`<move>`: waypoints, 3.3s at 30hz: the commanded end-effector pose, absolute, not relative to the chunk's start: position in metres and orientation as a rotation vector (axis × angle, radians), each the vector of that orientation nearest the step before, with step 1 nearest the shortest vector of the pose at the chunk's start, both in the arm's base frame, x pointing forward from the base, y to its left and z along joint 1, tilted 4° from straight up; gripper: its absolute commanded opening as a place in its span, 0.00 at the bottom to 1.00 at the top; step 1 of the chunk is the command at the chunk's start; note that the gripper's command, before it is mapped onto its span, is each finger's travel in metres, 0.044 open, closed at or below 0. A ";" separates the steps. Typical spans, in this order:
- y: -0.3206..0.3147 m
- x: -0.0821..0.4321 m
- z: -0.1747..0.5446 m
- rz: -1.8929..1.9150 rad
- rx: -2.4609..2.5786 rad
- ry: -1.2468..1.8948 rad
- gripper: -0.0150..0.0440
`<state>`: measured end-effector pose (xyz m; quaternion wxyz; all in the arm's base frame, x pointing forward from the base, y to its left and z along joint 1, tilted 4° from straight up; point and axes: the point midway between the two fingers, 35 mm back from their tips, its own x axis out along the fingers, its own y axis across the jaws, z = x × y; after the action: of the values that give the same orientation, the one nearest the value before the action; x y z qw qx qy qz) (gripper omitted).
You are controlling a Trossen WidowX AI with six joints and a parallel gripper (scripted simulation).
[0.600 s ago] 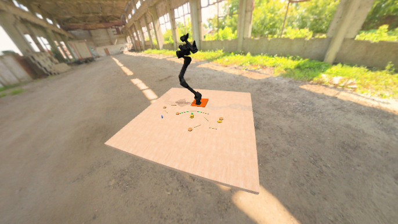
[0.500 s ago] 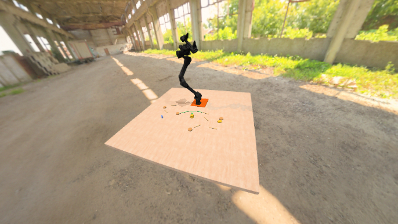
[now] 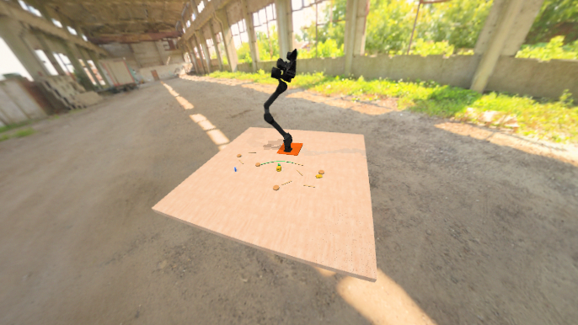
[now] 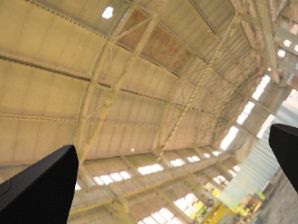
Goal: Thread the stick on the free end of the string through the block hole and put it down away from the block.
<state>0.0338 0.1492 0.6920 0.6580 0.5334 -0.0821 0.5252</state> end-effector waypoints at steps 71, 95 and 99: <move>0.035 0.274 0.100 1.219 -1.352 1.153 1.00; 0.034 0.275 0.100 1.211 -1.352 1.157 0.52; 0.034 0.275 0.100 1.211 -1.352 1.157 0.35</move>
<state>0.2751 0.0343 0.1001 0.4748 -0.5530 0.4730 0.4951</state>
